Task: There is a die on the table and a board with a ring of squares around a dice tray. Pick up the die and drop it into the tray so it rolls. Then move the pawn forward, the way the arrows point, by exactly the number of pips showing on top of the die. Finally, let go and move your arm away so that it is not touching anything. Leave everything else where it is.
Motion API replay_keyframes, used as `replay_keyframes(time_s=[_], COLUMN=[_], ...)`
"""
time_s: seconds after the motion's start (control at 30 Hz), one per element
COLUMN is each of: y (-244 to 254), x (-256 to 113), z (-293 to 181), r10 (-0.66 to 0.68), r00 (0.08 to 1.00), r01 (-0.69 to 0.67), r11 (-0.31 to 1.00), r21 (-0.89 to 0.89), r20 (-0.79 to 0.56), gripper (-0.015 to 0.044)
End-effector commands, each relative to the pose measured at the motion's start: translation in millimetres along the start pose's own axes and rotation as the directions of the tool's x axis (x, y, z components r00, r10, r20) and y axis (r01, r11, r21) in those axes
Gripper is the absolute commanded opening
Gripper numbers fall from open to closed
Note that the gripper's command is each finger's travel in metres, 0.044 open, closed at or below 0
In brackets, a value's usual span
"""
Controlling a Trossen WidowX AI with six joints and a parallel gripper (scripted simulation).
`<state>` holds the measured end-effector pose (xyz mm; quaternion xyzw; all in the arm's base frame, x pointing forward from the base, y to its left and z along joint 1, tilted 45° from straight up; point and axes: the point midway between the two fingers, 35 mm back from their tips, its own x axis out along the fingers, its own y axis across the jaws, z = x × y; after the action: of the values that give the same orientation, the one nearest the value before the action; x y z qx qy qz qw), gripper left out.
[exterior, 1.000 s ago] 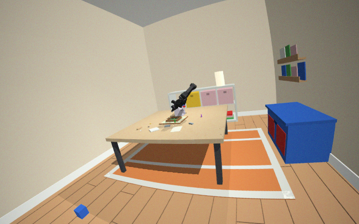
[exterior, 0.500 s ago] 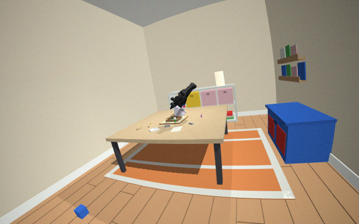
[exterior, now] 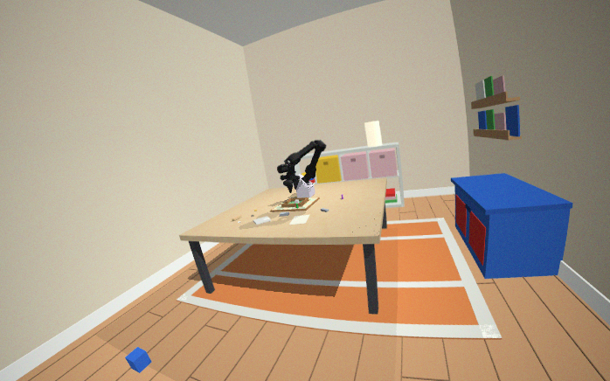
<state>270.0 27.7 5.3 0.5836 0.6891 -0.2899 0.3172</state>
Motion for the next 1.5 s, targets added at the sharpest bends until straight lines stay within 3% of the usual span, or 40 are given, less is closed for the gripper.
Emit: replay_keyframes(time_s=[0.0, 0.07, 0.13, 0.23, 0.37, 0.5, 1.47], y=[2.7, 0.4, 9.5, 48.2, 98.3, 120.4, 121.3], x=[2.7, 0.4, 0.7, 4.1, 14.5, 19.4, 51.6], z=[0.1, 0.4, -2.8, -19.9, -53.4, -68.6, -72.4], r10=[0.035, 0.008, 0.012, 0.027, 0.039, 0.040, 0.040], r00=[0.994, 1.000, 1.000, 0.999, 0.995, 0.994, 0.993], r01=[-0.035, -0.008, -0.013, -0.040, -0.087, -0.106, -0.107], r11=[0.999, 1.000, 0.998, 0.946, 0.755, 0.656, 0.656], r21=[-0.002, 0.001, -0.060, -0.321, -0.650, -0.747, -0.747], r20=[-0.101, -0.022, -0.025, -0.046, -0.087, -0.106, -0.107], gripper=[0.0440, 0.0440, 0.0387, 0.0309, 0.0204, 0.0200, 0.0200])
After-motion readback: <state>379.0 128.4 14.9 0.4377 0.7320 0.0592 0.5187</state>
